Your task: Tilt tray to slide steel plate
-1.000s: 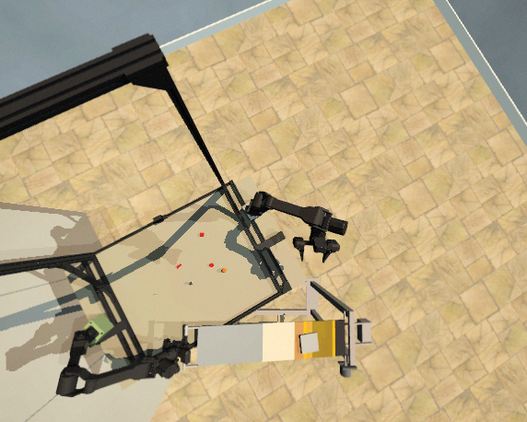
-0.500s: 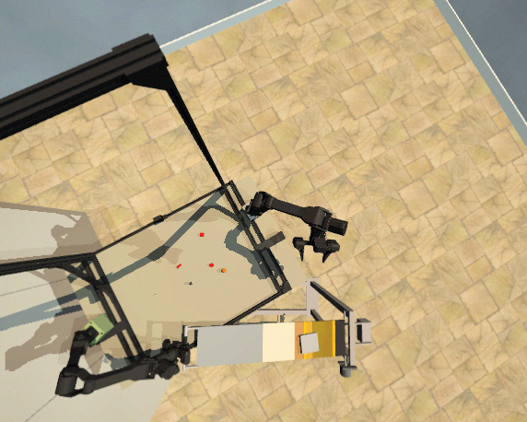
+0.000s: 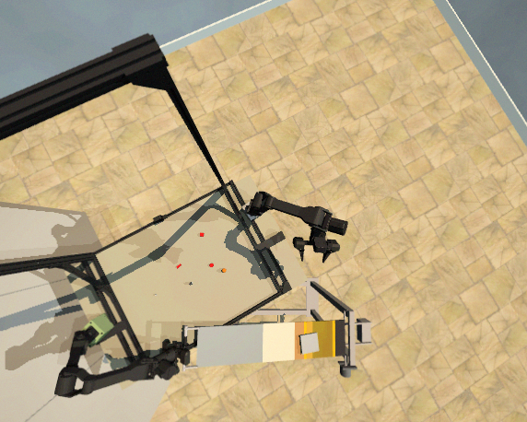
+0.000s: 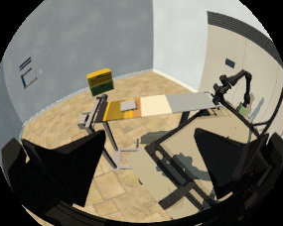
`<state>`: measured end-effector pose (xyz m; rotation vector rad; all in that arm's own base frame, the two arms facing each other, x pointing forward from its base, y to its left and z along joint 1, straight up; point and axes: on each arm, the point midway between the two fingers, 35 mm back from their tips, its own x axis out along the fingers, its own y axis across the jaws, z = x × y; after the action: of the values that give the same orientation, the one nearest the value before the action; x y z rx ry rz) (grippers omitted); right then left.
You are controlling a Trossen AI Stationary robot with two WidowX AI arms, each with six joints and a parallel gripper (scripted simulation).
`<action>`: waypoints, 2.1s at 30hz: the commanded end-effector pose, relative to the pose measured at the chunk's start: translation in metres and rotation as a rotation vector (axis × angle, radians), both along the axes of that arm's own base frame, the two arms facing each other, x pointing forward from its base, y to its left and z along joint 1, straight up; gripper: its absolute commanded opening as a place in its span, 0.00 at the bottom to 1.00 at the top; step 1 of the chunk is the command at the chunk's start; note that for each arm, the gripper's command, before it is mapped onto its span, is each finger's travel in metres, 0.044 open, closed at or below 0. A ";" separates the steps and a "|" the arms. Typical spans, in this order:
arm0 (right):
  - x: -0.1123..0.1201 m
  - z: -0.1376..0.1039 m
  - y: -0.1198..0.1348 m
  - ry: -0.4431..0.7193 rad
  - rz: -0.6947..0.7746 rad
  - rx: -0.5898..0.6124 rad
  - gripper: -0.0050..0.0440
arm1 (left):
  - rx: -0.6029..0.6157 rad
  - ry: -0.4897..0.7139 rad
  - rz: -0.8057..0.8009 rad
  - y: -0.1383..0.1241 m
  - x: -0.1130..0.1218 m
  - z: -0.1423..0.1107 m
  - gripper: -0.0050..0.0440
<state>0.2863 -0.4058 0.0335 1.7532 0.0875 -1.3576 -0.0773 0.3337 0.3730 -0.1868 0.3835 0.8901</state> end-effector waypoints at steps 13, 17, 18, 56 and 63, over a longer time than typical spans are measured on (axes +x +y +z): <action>0.004 0.032 -0.006 -0.035 -0.001 -0.045 0.10 | 0.002 -0.001 -0.002 0.000 0.000 0.001 1.00; 0.004 0.032 -0.006 -0.038 -0.001 -0.047 0.10 | 0.002 -0.001 -0.002 0.000 0.000 0.001 1.00; 0.004 0.032 -0.006 -0.038 -0.001 -0.048 0.10 | 0.002 -0.001 -0.002 0.000 0.000 0.001 1.00; 0.005 0.045 -0.008 -0.050 -0.002 -0.061 0.10 | 0.002 -0.001 -0.002 0.000 0.000 0.001 1.00; 0.006 0.047 -0.008 -0.051 -0.002 -0.062 0.10 | 0.002 -0.001 -0.002 0.000 0.000 0.001 1.00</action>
<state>0.2881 -0.4078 0.0552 1.7492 0.0700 -1.3429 -0.0772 0.3337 0.3732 -0.1862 0.3836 0.8900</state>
